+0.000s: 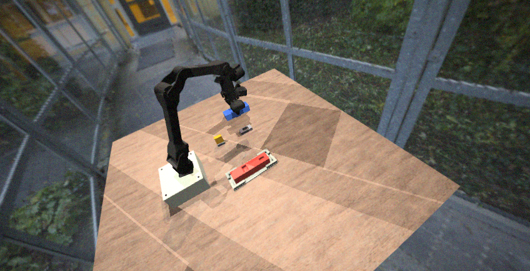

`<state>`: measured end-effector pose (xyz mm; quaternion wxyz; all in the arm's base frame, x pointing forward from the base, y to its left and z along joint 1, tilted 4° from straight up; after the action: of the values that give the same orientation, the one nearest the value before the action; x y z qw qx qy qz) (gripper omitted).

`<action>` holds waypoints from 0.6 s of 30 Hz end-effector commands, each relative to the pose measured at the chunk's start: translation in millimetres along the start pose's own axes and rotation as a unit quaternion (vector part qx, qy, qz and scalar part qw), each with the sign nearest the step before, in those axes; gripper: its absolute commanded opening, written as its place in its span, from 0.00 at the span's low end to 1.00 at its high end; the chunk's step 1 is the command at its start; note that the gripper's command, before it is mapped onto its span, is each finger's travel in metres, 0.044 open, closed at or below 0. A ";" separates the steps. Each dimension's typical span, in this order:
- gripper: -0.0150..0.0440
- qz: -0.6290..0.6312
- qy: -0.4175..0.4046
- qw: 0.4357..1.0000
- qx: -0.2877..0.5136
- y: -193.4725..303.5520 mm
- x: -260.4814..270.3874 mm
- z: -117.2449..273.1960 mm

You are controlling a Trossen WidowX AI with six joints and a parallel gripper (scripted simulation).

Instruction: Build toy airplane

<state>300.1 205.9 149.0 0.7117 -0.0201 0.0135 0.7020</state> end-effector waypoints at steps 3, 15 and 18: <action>0.25 -0.032 -0.001 0.999 -0.005 -4.4 -12.2 3.1; 0.25 -0.121 0.000 0.993 -0.006 -12.5 -47.9 -1.1; 0.25 -0.143 0.000 0.990 -0.006 -13.9 -57.1 -2.3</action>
<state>312.7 155.5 147.6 0.7939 -0.0232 0.0111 0.6075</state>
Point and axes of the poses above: the point midway between the two fingers, 35 mm back from their tips, its own z axis back along the fingers, its own x axis across the jaws, y = z × x, the point moved 6 cm from there along z, back along the fingers, and after that the axes turned 12 degrees about -z, right-handed, at the moved point
